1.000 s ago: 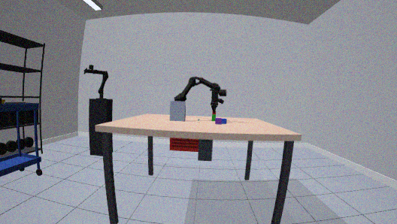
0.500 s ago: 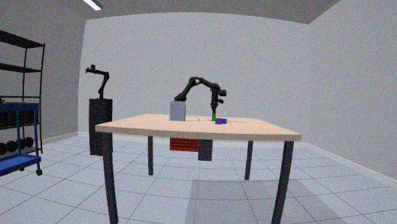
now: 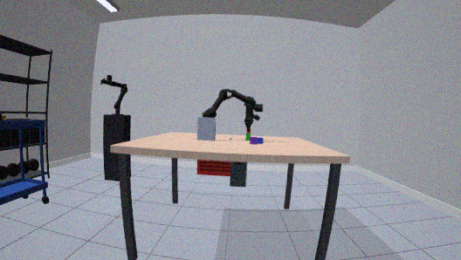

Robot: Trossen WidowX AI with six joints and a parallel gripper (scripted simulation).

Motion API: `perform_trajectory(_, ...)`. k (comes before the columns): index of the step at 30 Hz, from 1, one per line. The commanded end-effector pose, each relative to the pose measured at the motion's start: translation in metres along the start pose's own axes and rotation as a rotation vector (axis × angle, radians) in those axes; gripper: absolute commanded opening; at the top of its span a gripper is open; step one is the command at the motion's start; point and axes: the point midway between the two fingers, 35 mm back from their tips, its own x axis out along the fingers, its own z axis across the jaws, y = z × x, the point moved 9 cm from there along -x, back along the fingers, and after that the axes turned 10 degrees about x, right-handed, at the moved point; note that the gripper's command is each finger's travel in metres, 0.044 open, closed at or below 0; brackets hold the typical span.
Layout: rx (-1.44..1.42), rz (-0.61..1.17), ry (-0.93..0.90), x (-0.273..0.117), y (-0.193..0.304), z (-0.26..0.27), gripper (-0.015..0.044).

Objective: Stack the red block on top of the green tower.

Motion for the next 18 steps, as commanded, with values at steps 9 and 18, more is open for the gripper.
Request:
perform_trajectory(9,0.000,0.000,0.001,0.0001,0.0000,0.0001,0.0440)
perform_trajectory(18,0.000,0.000,0.001,0.0001,0.0000,0.0001,0.0440)
